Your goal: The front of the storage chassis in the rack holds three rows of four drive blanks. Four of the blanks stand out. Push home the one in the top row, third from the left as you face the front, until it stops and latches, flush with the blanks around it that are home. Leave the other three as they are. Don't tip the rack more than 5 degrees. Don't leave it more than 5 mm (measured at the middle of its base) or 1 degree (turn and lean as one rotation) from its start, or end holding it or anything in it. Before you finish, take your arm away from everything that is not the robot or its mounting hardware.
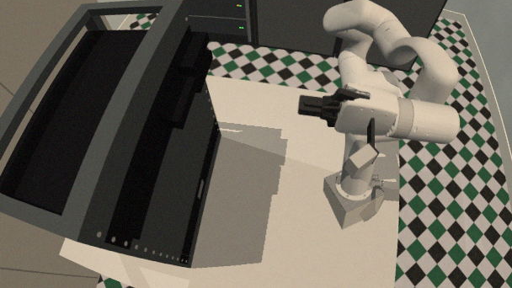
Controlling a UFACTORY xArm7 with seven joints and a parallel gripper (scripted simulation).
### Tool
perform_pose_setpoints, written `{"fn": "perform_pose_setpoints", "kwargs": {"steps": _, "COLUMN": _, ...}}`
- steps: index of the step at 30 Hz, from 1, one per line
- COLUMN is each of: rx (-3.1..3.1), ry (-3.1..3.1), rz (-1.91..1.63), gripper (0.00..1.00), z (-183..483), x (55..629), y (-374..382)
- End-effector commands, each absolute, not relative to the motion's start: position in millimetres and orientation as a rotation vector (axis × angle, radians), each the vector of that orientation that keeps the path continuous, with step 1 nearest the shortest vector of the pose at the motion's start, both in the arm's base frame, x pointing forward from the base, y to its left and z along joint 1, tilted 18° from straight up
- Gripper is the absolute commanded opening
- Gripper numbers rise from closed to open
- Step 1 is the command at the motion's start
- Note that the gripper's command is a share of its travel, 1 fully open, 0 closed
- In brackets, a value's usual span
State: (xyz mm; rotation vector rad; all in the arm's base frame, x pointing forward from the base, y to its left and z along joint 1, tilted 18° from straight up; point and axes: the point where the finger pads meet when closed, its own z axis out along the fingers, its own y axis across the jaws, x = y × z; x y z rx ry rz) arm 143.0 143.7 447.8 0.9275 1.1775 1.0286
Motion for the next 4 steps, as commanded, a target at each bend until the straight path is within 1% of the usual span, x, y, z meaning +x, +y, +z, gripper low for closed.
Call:
{"fn": "perform_pose_setpoints", "kwargs": {"steps": 1, "rx": 0.928, "ry": 1.178, "rz": 1.030, "gripper": 0.00, "z": 448.6, "x": 142.7, "y": 143.8}}
{"fn": "perform_pose_setpoints", "kwargs": {"steps": 4, "rx": 0.928, "ry": 1.178, "rz": 1.030, "gripper": 0.00, "z": 448.6, "x": 142.7, "y": 143.8}}
